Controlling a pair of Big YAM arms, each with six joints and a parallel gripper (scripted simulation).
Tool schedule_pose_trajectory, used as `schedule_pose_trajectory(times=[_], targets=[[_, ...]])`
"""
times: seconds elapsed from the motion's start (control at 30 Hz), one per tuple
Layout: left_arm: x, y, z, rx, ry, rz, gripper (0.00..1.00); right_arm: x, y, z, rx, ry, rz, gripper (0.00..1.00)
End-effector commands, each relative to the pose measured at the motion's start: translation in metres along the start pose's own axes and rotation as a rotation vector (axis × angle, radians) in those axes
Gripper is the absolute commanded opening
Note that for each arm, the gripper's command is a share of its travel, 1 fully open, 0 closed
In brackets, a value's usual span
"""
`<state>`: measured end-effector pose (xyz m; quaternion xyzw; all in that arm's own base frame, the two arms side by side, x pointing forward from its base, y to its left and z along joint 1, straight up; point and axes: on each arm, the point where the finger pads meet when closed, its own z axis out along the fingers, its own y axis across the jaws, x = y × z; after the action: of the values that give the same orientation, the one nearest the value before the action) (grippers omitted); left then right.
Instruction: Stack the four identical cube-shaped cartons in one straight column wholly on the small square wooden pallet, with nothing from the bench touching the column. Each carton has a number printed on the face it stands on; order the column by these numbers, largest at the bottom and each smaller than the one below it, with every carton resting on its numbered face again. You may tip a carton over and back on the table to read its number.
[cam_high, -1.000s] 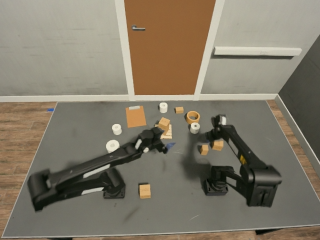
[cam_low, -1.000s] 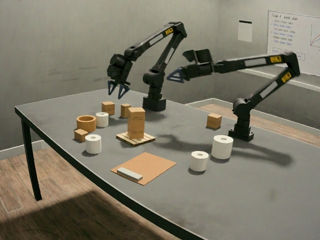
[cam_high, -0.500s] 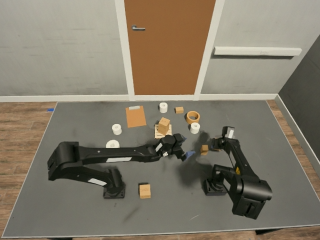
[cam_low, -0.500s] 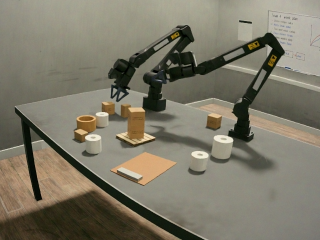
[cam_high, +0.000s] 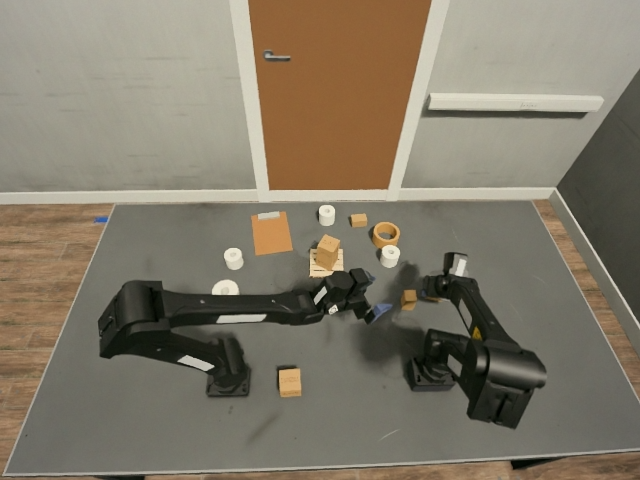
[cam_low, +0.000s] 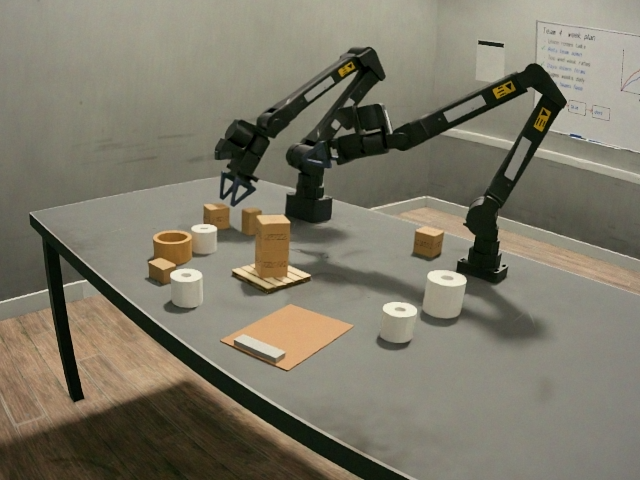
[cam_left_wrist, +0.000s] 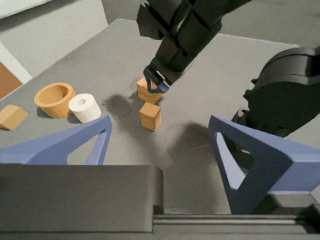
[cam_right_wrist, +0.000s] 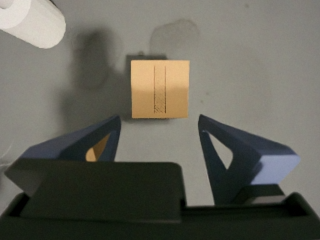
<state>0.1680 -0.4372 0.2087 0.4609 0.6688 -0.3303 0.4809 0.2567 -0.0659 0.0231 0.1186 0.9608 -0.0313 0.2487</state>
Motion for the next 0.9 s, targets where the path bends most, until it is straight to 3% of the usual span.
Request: schedule_pose_trajectory(times=[0.0,0.03,0.87], targets=[[-0.025,0.001,0.002,-0.003,-0.052,-0.003,1.0,-0.027,0.001,0.003,-0.001,-0.051,0.01,0.83],[-0.025,0.001,0.002,-0.003,-0.052,-0.003,1.0,-0.012,0.001,0.008,-0.001,-0.026,0.01,0.83],[-0.025,0.001,0.002,-0.003,-0.052,-0.003,1.0,-0.012,0.001,0.04,-0.001,-0.026,0.009,0.83]])
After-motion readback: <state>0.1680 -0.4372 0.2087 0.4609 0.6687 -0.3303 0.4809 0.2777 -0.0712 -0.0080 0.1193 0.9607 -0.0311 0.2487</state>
